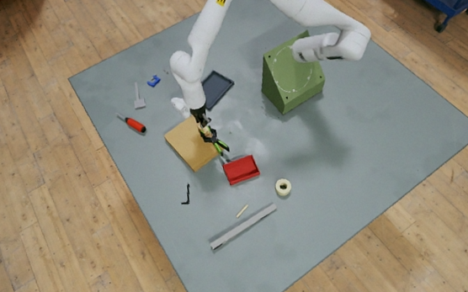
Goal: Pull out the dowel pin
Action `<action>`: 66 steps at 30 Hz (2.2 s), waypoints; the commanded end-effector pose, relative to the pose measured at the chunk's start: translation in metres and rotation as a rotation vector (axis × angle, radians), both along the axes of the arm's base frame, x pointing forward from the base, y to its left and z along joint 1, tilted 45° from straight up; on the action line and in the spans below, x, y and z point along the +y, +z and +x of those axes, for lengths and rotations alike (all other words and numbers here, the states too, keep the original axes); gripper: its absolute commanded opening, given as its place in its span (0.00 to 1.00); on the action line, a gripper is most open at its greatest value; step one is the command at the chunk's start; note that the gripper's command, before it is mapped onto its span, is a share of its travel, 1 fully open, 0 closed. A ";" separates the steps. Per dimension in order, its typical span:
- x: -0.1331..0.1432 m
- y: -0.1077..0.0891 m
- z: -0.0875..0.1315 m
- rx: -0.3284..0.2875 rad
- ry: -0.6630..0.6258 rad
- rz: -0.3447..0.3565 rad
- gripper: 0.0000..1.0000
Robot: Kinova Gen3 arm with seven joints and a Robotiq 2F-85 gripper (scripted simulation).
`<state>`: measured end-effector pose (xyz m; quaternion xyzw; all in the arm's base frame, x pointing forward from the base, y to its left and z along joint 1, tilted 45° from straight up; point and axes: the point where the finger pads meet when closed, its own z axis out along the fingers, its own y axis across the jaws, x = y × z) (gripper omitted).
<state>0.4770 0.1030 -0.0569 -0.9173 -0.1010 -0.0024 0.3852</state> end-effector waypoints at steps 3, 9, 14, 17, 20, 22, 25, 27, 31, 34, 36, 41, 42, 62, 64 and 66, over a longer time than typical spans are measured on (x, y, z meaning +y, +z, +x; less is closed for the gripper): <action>0.001 -0.001 0.001 -0.001 -0.001 -0.001 0.34; 0.003 -0.004 0.000 -0.001 -0.001 -0.001 0.34; 0.005 -0.006 0.000 -0.001 -0.001 -0.001 0.34; 0.007 -0.008 0.000 -0.001 -0.001 -0.001 0.34; 0.009 -0.010 0.000 -0.001 -0.001 -0.001 0.34; 0.011 -0.011 0.000 -0.001 -0.001 -0.001 0.34; 0.013 -0.013 -0.001 -0.001 -0.001 -0.001 0.34; 0.014 -0.014 -0.001 -0.001 -0.001 -0.001 0.34; 0.015 -0.015 -0.001 -0.001 -0.001 -0.001 0.34; 0.017 -0.017 -0.001 -0.001 -0.001 -0.001 0.34; 0.018 -0.018 -0.001 -0.001 -0.001 -0.001 0.34; 0.019 -0.020 -0.001 -0.001 -0.001 -0.001 0.34; 0.020 -0.020 -0.001 -0.001 -0.001 -0.001 0.34; 0.020 -0.021 -0.001 -0.001 -0.001 -0.001 0.34; 0.020 -0.021 -0.001 -0.001 -0.001 -0.001 0.34; 0.020 -0.021 -0.001 -0.001 -0.001 -0.001 0.34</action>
